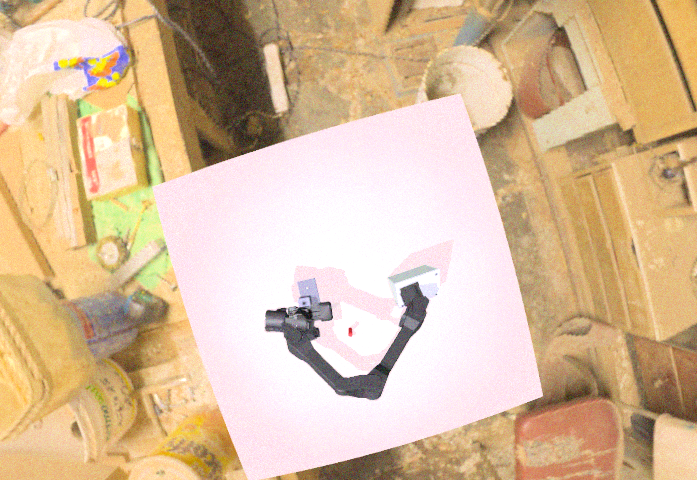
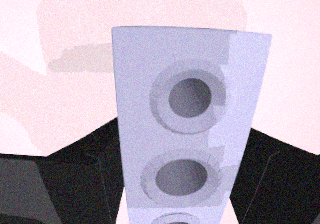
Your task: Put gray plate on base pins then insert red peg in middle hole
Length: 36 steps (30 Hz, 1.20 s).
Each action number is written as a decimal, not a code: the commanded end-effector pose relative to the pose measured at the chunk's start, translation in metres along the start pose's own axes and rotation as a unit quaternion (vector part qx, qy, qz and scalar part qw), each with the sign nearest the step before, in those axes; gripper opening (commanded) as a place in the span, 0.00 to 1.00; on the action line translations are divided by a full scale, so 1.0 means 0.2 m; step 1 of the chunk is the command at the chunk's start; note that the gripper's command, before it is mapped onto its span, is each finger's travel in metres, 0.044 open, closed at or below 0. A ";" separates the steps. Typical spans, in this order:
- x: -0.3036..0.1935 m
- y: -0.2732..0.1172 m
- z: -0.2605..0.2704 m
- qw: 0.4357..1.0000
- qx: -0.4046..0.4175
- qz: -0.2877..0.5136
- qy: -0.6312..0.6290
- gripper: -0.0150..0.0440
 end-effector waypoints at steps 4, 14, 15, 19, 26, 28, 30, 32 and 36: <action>-0.10 0.05 -0.01 1.000 -0.001 0.002 -0.015 0.25; -0.19 0.10 -0.02 0.999 -0.001 0.001 -0.034 0.25; -0.19 0.10 -0.02 0.999 -0.001 0.001 -0.034 0.25; -0.19 0.11 -0.02 0.999 -0.001 0.001 -0.034 0.25; -0.19 0.11 -0.02 0.999 -0.001 0.001 -0.034 0.25; -0.19 0.11 -0.02 0.999 -0.001 0.001 -0.034 0.25; -0.19 0.11 -0.02 0.999 -0.001 0.001 -0.034 0.25; -0.19 0.11 -0.02 0.999 -0.001 0.001 -0.034 0.25; -0.19 0.11 -0.02 0.999 -0.001 0.001 -0.034 0.25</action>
Point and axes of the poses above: the point midway between the two fingers, 35 mm back from their tips, its own y axis out along the fingers, its own z axis across the jaws, x = y × z, the point moved 3 cm from there along -y, back along the fingers, and after that the axes turned 14 degrees about y, right-handed, at the moved point
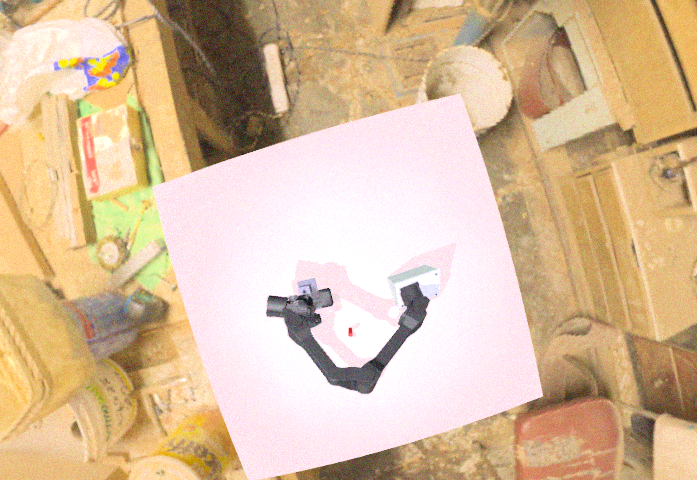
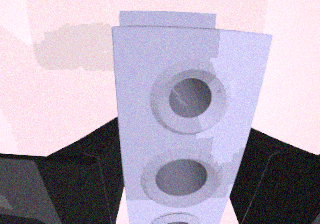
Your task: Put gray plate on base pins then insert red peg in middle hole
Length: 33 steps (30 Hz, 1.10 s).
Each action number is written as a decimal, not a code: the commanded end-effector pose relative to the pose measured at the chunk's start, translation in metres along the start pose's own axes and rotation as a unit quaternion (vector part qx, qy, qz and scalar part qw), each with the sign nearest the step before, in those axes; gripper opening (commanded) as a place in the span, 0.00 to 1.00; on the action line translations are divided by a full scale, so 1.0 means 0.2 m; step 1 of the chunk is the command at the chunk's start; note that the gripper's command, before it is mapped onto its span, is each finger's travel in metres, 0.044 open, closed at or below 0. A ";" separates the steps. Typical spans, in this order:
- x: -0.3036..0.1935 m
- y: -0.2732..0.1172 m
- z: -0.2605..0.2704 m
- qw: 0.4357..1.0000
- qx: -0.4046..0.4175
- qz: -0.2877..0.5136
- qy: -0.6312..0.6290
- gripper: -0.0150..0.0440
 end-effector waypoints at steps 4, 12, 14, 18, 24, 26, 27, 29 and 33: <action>-0.01 0.00 0.00 1.000 -0.001 0.002 -0.002 0.25; -0.01 0.05 0.00 1.000 -0.001 0.001 -0.002 0.25; -0.01 0.07 0.00 1.000 -0.001 0.001 -0.002 0.25; -0.01 0.08 0.00 1.000 -0.001 0.001 -0.002 0.25; -0.01 0.13 0.00 1.000 -0.001 0.001 -0.002 0.25; -0.01 0.14 0.00 1.000 -0.001 0.001 -0.002 0.25; -0.01 0.15 0.00 1.000 -0.001 0.001 -0.002 0.25; -0.01 0.17 0.00 1.000 -0.001 0.001 -0.002 0.25; -0.01 0.20 0.00 1.000 -0.001 0.001 -0.002 0.25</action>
Point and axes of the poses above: the point midway between the two fingers, 35 mm back from their tips, its own y axis out along the fingers, its own z axis across the jaws, x = y × z, the point moved 3 cm from there along -y, back along the fingers, and after that the axes turned 14 degrees about y, right-handed, at the moved point
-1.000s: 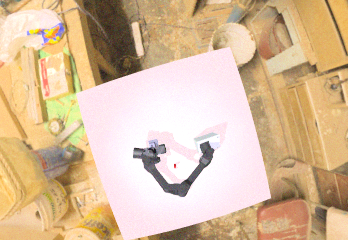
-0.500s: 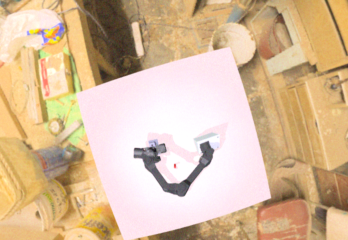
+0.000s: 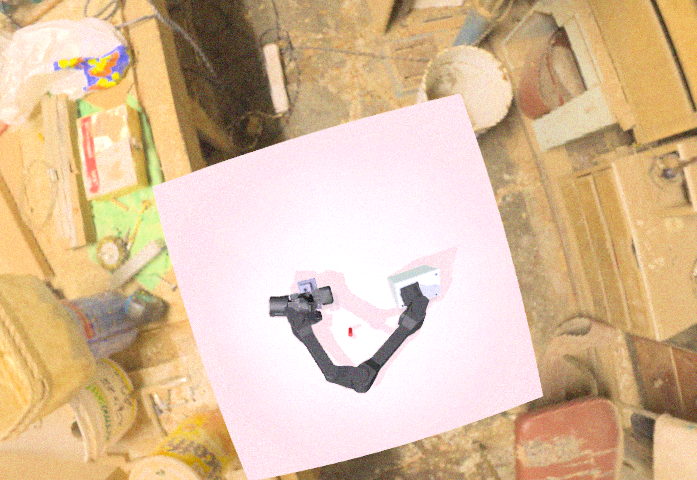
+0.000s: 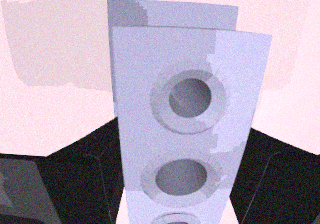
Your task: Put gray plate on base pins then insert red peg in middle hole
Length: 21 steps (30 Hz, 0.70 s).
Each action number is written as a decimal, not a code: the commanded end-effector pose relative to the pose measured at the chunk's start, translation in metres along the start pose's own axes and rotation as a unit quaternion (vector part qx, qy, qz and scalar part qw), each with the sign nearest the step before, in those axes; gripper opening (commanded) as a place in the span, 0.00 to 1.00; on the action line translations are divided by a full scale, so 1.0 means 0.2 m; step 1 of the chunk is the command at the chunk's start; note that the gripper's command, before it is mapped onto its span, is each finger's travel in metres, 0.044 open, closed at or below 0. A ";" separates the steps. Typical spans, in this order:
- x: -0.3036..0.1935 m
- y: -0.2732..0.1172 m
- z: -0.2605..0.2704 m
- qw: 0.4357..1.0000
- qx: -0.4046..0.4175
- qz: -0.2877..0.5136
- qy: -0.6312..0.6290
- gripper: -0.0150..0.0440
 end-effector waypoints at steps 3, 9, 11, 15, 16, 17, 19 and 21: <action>0.00 0.00 0.00 1.000 0.000 0.000 0.000 0.25; 0.00 0.00 0.00 1.000 0.000 0.000 0.000 0.34; 0.00 0.00 0.00 1.000 0.000 0.000 0.000 0.43; 0.00 0.00 0.00 1.000 0.000 0.000 0.000 0.61; 0.00 0.00 0.00 1.000 0.000 0.000 0.000 0.65; 0.00 0.00 0.00 1.000 0.000 0.000 0.000 0.70; 0.00 0.00 0.00 1.000 0.000 0.000 0.000 0.79; 0.00 0.00 0.00 1.000 0.000 0.000 0.000 0.88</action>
Point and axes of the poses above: the point midway between the two fingers, 35 mm back from their tips, its own y axis out along the fingers, its own z axis across the jaws, x = y × z, the point moved 3 cm from there along -y, back along the fingers, and after that the axes turned 14 degrees about y, right-handed, at the moved point
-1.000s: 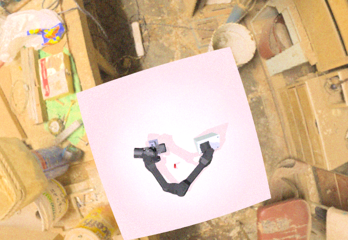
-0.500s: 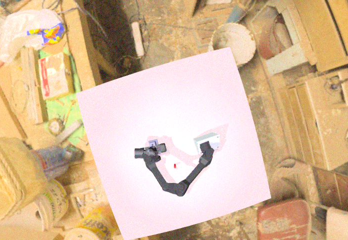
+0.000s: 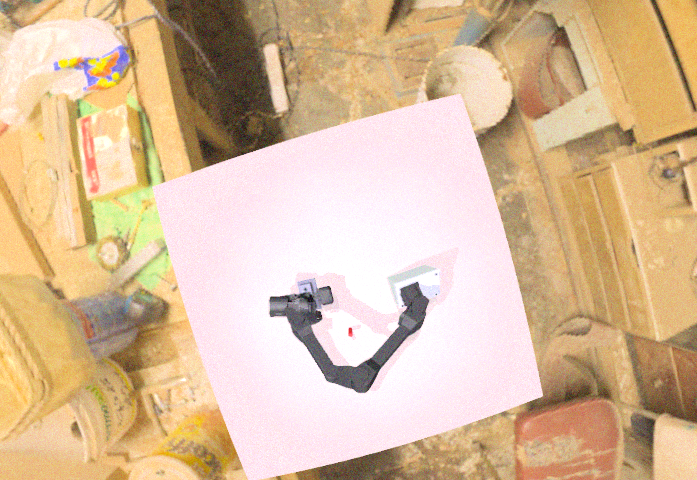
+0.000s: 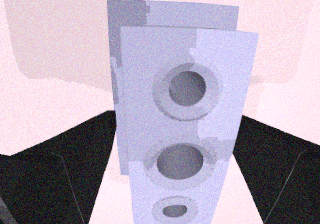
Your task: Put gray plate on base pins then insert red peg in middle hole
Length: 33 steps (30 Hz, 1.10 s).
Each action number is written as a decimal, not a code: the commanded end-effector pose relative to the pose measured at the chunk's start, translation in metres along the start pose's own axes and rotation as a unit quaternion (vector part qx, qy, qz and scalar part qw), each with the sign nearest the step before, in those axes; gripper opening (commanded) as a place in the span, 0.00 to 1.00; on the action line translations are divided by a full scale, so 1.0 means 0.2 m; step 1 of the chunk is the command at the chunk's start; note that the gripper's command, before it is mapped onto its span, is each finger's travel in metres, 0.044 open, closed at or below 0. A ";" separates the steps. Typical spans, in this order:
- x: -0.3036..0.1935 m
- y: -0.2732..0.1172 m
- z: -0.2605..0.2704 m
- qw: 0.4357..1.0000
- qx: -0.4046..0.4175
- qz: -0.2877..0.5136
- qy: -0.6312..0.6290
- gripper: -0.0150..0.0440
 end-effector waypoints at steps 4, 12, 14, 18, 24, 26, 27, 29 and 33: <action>0.00 0.00 0.00 1.000 -0.001 0.000 -0.001 1.00; -0.01 -0.38 -0.03 1.000 -0.003 0.002 0.002 1.00; -0.01 -0.54 -0.01 1.000 -0.003 0.001 0.002 1.00; -0.02 -0.60 -0.01 1.000 -0.002 0.000 0.002 1.00; 0.00 -0.60 0.00 1.000 -0.002 0.000 0.031 1.00; 0.06 -0.62 0.04 0.994 -0.003 0.000 0.111 1.00; 0.09 -0.62 0.06 0.988 -0.003 0.000 0.155 1.00; 0.15 -0.63 0.10 0.970 -0.003 0.000 0.241 1.00; 0.27 -0.64 0.20 0.913 -0.003 0.000 0.407 1.00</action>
Point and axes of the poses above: the point midway between the two fingers, 35 mm back from their tips, its own y axis out along the fingers, its own z axis across the jaws, x = y × z, the point moved 3 cm from there along -y, back along the fingers, and after that the axes turned 14 degrees about y, right-handed, at the moved point
